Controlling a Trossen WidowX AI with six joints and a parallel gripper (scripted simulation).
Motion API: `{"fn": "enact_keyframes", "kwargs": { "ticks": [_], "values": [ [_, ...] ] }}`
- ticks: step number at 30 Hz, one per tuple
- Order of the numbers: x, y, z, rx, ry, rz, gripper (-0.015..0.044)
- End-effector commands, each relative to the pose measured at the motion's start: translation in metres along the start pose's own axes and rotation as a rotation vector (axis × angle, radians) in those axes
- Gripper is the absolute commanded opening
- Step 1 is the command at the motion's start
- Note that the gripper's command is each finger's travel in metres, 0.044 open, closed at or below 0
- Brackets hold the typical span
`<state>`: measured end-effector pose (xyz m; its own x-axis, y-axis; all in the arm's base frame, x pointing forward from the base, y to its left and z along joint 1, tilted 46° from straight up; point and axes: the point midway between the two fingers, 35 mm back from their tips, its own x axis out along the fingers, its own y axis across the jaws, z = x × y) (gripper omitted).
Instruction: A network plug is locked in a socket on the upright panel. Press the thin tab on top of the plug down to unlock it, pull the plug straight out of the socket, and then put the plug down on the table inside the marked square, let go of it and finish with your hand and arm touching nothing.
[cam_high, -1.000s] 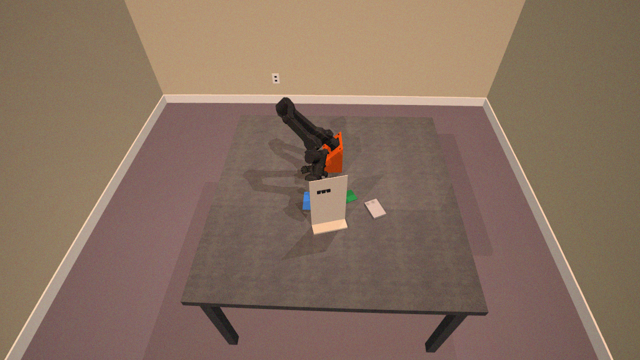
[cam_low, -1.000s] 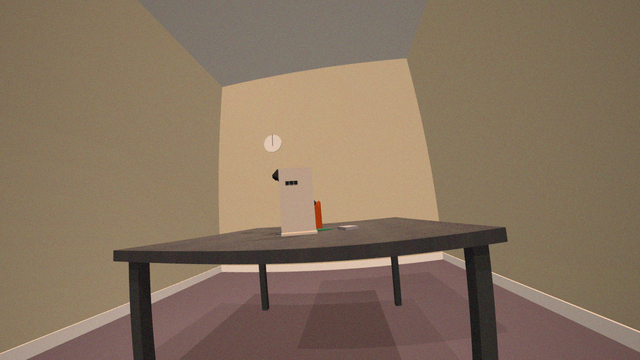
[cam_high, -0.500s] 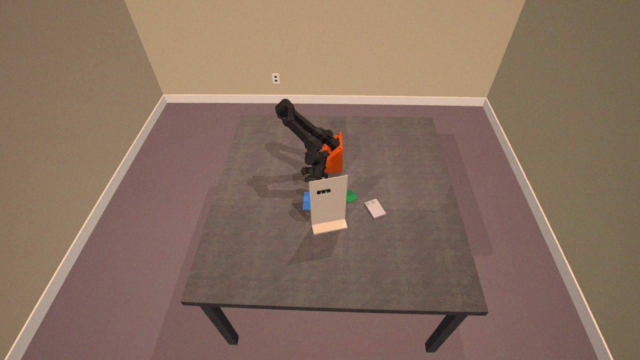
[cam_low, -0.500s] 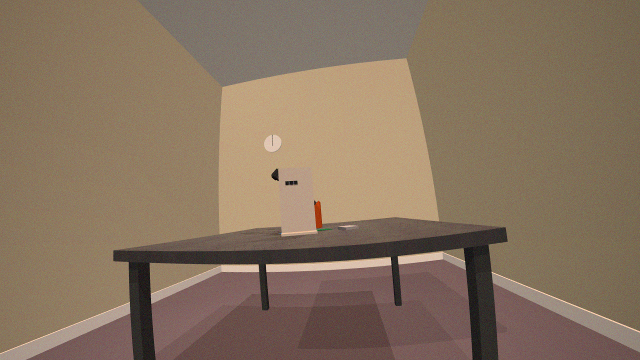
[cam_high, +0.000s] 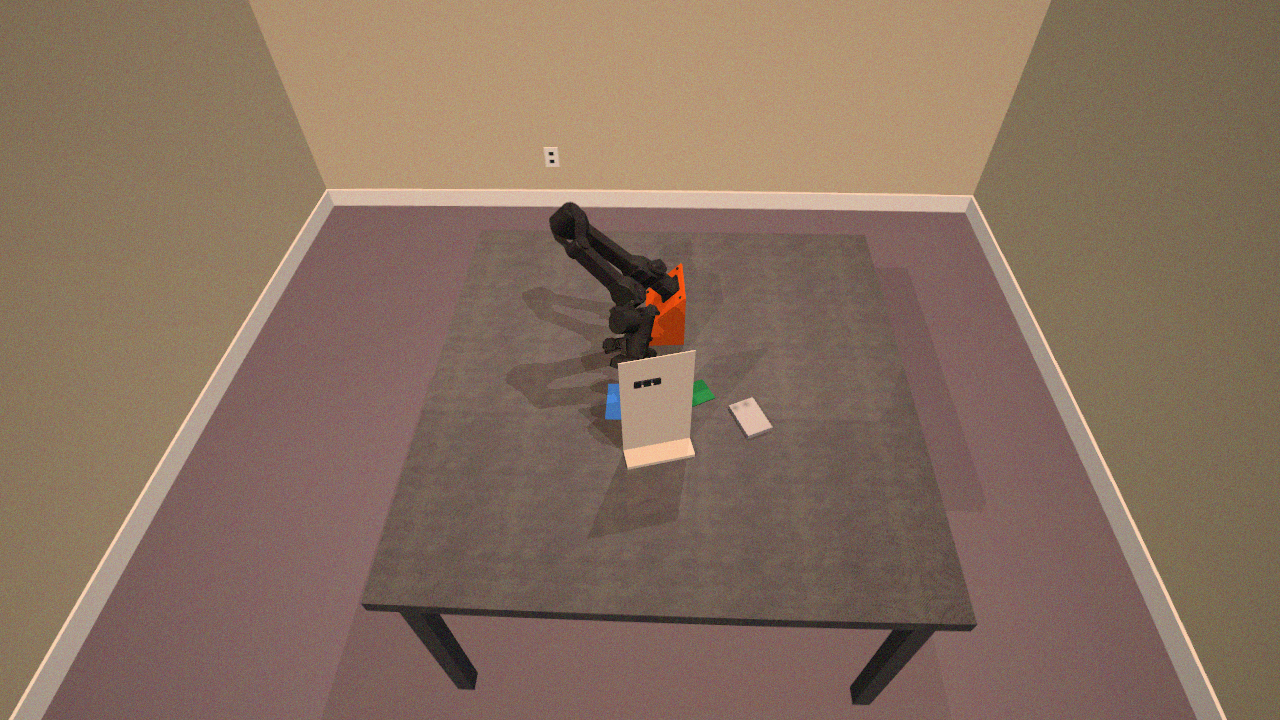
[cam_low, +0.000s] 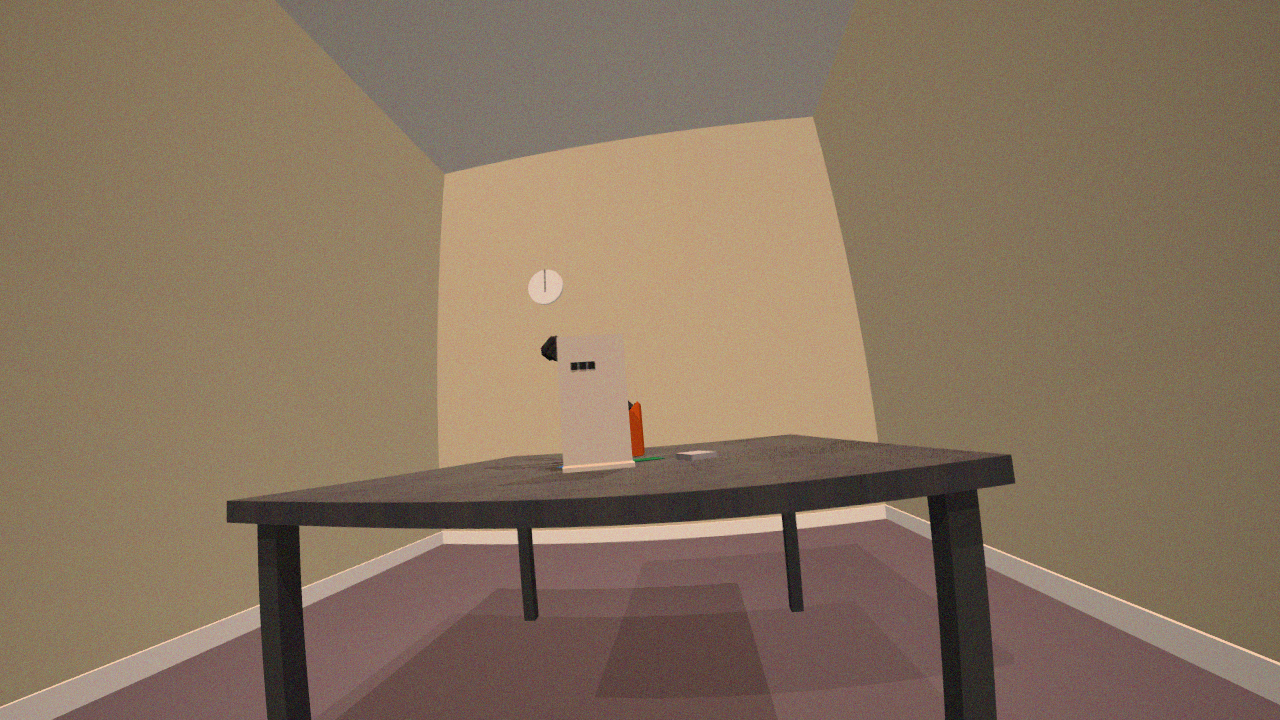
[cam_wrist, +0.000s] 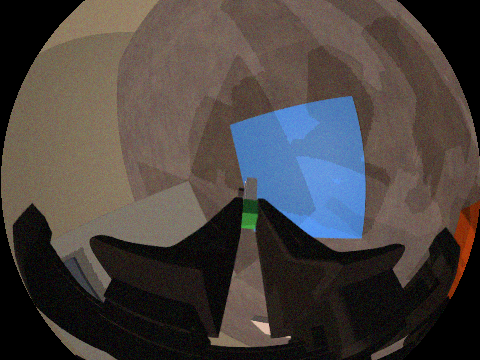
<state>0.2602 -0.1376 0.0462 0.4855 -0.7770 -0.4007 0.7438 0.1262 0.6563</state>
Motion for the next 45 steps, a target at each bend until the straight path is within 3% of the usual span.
{"fn": "enact_keyframes", "kwargs": {
  "ticks": [1, 45],
  "values": [
    [0.003, -0.004, -0.001, -0.011, 0.003, -0.008, 0.0000],
    [0.029, -0.025, 0.002, -0.014, -0.001, -0.005, 0.0000]
  ]
}}
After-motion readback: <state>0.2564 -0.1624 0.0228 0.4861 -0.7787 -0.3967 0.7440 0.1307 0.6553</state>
